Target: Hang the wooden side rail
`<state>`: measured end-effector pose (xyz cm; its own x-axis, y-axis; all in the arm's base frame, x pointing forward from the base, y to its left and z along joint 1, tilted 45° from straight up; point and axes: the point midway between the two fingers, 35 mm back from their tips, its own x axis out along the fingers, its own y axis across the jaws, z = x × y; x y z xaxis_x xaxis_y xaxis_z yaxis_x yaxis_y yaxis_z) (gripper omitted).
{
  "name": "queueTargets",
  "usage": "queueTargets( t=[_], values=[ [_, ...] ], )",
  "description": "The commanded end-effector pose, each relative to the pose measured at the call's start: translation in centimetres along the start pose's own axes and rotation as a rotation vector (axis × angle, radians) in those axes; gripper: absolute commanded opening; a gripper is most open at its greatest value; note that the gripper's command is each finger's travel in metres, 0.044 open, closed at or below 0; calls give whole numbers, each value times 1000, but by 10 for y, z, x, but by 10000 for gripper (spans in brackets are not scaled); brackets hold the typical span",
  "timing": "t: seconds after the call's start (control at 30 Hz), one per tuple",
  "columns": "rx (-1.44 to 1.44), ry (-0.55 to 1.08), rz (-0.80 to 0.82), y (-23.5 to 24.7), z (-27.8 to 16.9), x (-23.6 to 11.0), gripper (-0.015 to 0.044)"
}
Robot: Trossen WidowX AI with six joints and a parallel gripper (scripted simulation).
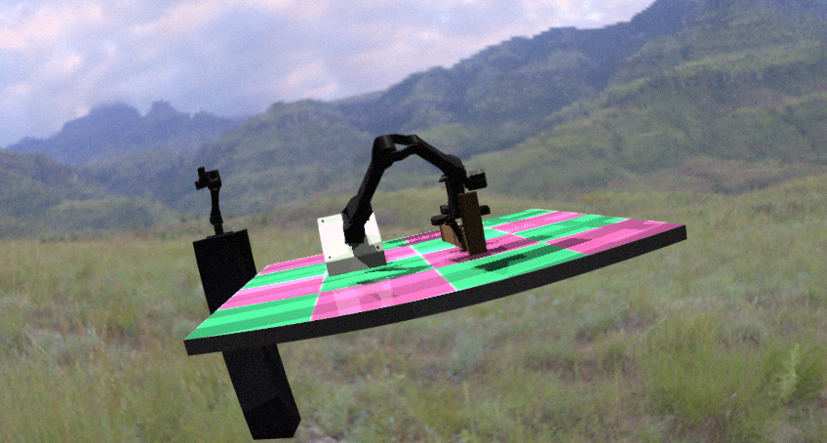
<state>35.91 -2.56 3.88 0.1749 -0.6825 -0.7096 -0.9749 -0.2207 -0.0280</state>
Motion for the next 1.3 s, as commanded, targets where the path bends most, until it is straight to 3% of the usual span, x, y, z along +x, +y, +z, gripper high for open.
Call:
queueTargets(
  t=[0.0,1.27],
  values=[
    [-29,2,2,0,0,-1,0],
    [-29,2,2,0,0,-7,0]
  ],
)
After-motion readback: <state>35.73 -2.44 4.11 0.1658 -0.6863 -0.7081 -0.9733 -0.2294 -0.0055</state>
